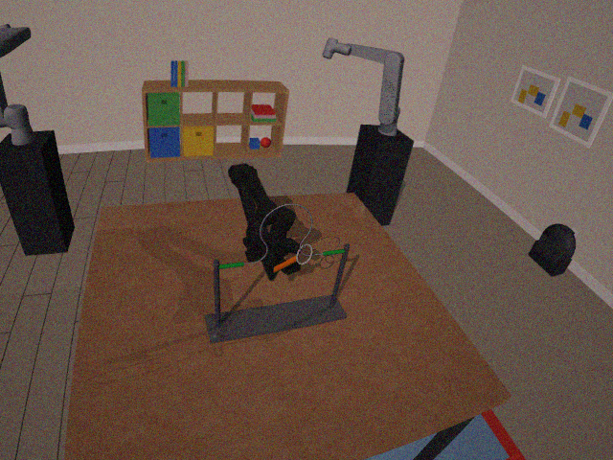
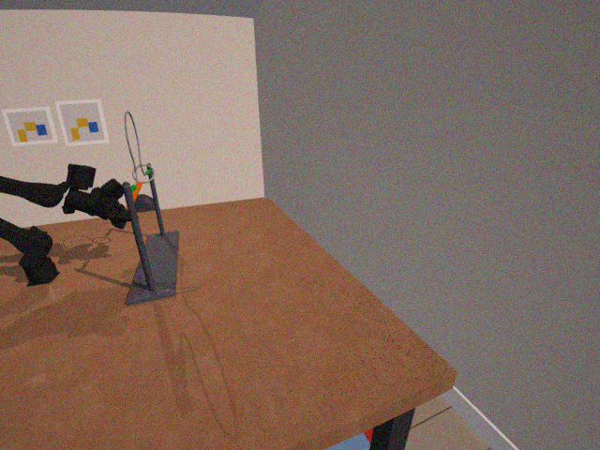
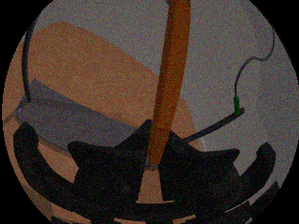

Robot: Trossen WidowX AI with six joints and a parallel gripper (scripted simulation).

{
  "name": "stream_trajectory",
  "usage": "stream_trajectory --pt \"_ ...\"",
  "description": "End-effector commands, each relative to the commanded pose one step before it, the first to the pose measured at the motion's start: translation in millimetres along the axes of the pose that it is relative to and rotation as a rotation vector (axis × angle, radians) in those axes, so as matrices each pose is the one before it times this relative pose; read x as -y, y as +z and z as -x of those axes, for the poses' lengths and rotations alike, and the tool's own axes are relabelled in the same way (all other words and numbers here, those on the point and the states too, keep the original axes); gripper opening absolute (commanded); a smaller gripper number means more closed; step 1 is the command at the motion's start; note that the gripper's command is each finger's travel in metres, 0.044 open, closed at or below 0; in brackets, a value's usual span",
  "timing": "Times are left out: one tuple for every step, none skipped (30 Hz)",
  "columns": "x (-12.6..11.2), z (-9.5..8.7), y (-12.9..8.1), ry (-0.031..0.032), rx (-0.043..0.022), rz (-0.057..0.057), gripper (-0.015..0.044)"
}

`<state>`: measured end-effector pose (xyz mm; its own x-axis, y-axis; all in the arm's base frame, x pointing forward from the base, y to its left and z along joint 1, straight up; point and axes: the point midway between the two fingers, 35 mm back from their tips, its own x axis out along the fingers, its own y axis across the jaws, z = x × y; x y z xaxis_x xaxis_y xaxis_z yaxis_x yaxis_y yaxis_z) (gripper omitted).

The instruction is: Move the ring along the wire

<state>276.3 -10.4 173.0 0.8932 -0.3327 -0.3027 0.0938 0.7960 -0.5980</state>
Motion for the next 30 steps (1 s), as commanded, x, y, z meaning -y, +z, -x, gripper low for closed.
stream_trajectory --pt "-13.88 1.42 -0.33 0.03968 -0.00822 -0.0704 -0.0150" --pt "-3.99 0.49 -0.02 0.01145 -0.00258 -0.0212 -0.0150" --pt "-3.92 0.50 0.01 0.01116 -0.00252 -0.0207 -0.0150" --pt "-3.86 0.50 0.02 0.01094 -0.00248 -0.0203 -0.0150" --pt "-3.83 0.49 0.01 0.01083 -0.00245 -0.0201 -0.0150" --pt "-3.83 0.49 0.00 0.01080 -0.00244 -0.0201 -0.0150" --pt "-3.83 0.48 -0.01 0.01078 -0.00243 -0.0201 -0.0150" --pt "-3.70 0.48 0.02 0.01029 -0.00231 -0.0192 -0.0150" --pt "-3.59 0.47 0.03 0.00990 -0.00223 -0.0185 -0.0150" --pt "-3.55 0.46 0.02 0.00973 -0.00219 -0.0182 -0.0150" --pt "-3.54 0.46 0.01 0.00968 -0.00218 -0.0181 -0.0150" --pt "-3.55 0.45 0.00 0.00967 -0.00217 -0.0181 -0.0150" --pt "-3.37 0.45 0.03 0.00899 -0.00201 -0.0168 -0.0150" --pt "-3.21 0.44 0.04 0.00844 -0.00189 -0.0158 -0.0150" --pt "-3.15 0.43 0.04 0.00820 -0.00183 -0.0154 -0.0150" --pt "-3.13 0.42 0.03 0.00813 -0.00181 -0.0153 -0.0150" --pt "-3.14 0.42 0.02 0.00813 -0.00181 -0.0152 -0.0150" --pt "-2.94 0.41 0.05 0.00733 -0.00162 -0.0138 -0.0150" --pt "-2.75 0.39 0.07 0.00669 -0.00147 -0.0126 -0.0150" --pt "-2.66 0.38 0.07 0.00640 -0.00140 -0.0120 -0.0150" --pt "-2.64 0.38 0.07 0.00631 -0.00138 -0.0119 -0.0150" --pt "-2.65 0.38 0.06 0.00629 -0.00137 -0.0118 -0.0150" --pt "-2.49 0.36 0.06 0.00555 -0.00119 -0.0105 -0.0150" --pt "-2.29 0.33 0.06 0.00491 -0.00104 -0.0093 -0.0150" --pt "-2.19 0.32 0.05 0.00459 -0.00096 -0.0087 -0.0150" --pt "-2.16 0.31 0.05 0.00446 -0.00093 -0.0084 -0.0150" --pt "-2.16 0.31 0.04 0.00443 -0.00092 -0.0084 -0.0150" --pt "-2.02 0.29 0.03 0.00378 -0.00076 -0.0072 -0.0150" --pt "-1.85 0.26 0.03 0.00325 -0.00064 -0.0062 -0.0150" --pt "-1.76 0.24 0.02 0.00297 -0.00057 -0.0056 -0.0150"
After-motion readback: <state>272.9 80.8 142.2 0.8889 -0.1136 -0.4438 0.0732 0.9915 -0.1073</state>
